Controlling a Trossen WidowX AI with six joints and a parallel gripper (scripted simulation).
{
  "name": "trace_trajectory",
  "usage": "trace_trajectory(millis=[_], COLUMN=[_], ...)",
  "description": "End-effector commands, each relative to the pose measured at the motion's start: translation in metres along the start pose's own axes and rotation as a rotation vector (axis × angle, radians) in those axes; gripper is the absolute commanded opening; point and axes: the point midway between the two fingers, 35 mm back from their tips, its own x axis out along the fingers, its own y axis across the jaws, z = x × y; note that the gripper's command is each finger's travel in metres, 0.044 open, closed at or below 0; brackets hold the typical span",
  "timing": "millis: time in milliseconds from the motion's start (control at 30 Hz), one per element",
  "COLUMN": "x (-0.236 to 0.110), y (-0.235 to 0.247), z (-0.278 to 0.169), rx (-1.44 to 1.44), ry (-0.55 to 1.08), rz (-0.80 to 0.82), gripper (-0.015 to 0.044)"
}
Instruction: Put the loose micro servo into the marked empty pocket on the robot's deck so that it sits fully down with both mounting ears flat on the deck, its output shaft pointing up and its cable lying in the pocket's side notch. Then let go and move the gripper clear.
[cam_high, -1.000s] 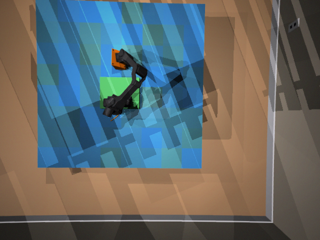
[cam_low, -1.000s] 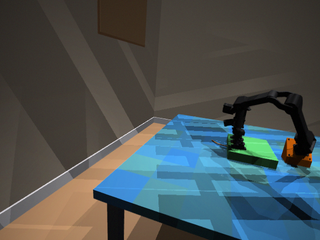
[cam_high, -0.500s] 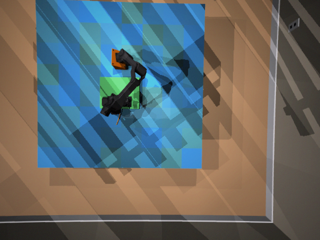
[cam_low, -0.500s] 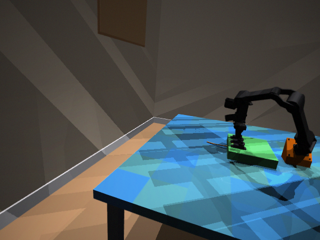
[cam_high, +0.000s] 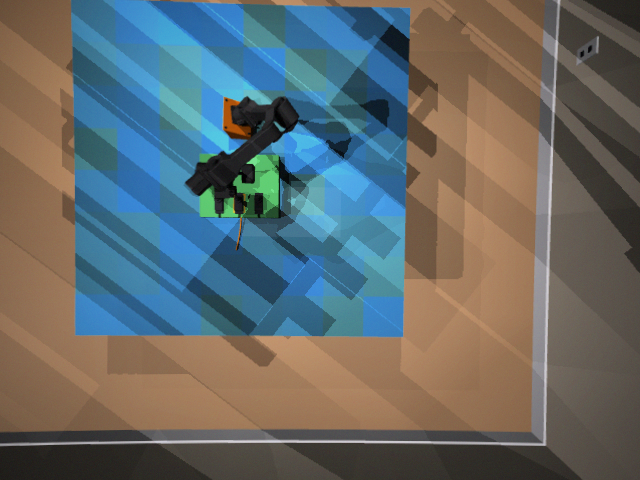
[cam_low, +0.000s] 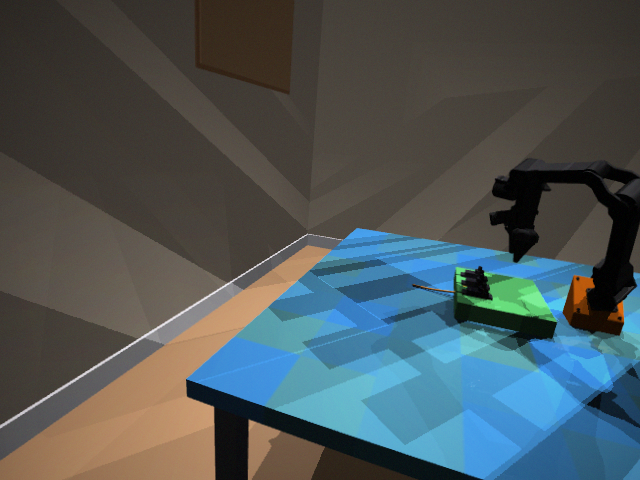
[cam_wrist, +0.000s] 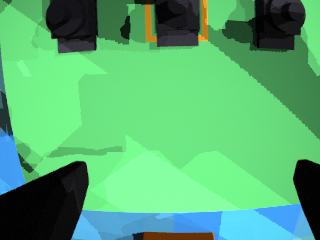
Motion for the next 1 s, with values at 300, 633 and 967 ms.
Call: trace_trajectory(millis=[300,633,967], x=[-0.041,-0.042,-0.042], y=[-0.001,-0.001,-0.001], z=[-0.005,-0.005,-0.005], rx=[0.062,0.064,0.064], ry=[-0.007,-0.008,-0.008], rz=[0.005,0.005,0.005], gripper=[0.044,0.044,0.044])
